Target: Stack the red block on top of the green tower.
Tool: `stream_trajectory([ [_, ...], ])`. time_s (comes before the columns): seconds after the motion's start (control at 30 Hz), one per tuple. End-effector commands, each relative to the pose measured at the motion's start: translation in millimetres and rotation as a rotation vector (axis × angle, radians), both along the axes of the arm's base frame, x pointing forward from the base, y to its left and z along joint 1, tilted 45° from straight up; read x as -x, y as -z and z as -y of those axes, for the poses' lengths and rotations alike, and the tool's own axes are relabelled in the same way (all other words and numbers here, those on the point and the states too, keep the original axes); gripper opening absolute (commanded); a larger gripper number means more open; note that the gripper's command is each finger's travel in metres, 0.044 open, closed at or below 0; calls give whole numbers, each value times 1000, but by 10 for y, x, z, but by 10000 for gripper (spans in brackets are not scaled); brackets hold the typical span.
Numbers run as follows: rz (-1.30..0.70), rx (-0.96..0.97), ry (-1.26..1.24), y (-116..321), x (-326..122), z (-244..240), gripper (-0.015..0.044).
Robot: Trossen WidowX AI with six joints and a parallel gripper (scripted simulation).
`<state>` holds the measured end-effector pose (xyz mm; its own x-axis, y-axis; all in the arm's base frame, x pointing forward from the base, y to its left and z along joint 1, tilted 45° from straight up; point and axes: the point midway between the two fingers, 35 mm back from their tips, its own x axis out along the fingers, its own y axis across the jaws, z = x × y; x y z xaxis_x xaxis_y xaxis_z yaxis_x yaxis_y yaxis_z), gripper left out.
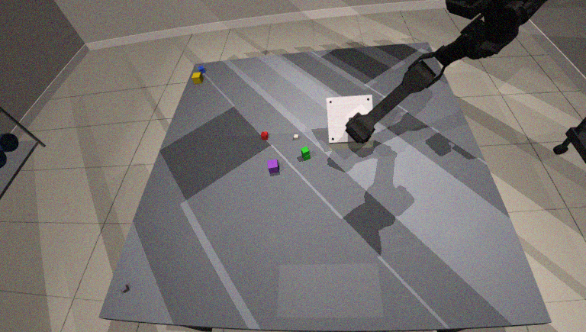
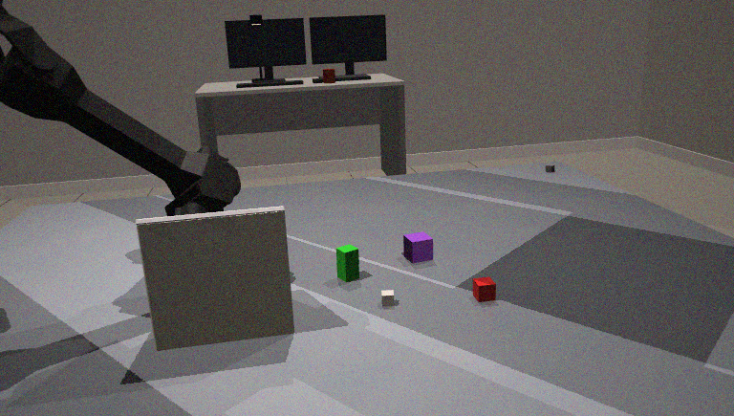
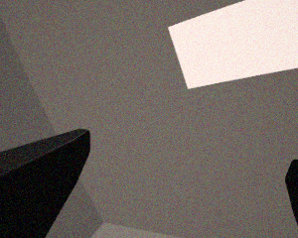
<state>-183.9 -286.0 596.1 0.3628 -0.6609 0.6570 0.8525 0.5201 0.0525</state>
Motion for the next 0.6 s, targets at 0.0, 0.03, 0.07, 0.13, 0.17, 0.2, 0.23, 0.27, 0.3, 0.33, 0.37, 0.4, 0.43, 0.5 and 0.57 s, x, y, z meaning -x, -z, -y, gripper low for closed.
stream_trajectory([
  [0.0,-1,3,0,-8,-5,-11,426],
  [0.03,-3,11,2,-33,-20,-42,440],
  [0.07,-7,24,4,-74,-47,-95,440],
  [0.13,-21,66,10,-200,-137,-264,440],
  [0.17,-31,95,13,-281,-206,-379,440],
  [0.2,-43,126,15,-364,-285,-504,440],
  [0.23,-56,156,16,-443,-370,-630,440],
  [0.27,-70,187,16,-517,-461,-754,440],
  [0.3,-82,211,16,-573,-539,-854,440],
  [0.33,-88,214,18,-576,-559,-868,440],
  [0.37,-107,221,26,-585,-617,-910,440],
  [0.4,-139,235,40,-596,-716,-979,440],
  [0.43,-178,253,56,-610,-844,-1069,440],
  [0.5,-222,302,63,-685,-1060,-1265,440],
  [0.57,-255,352,58,-759,-1270,-1458,440],
])
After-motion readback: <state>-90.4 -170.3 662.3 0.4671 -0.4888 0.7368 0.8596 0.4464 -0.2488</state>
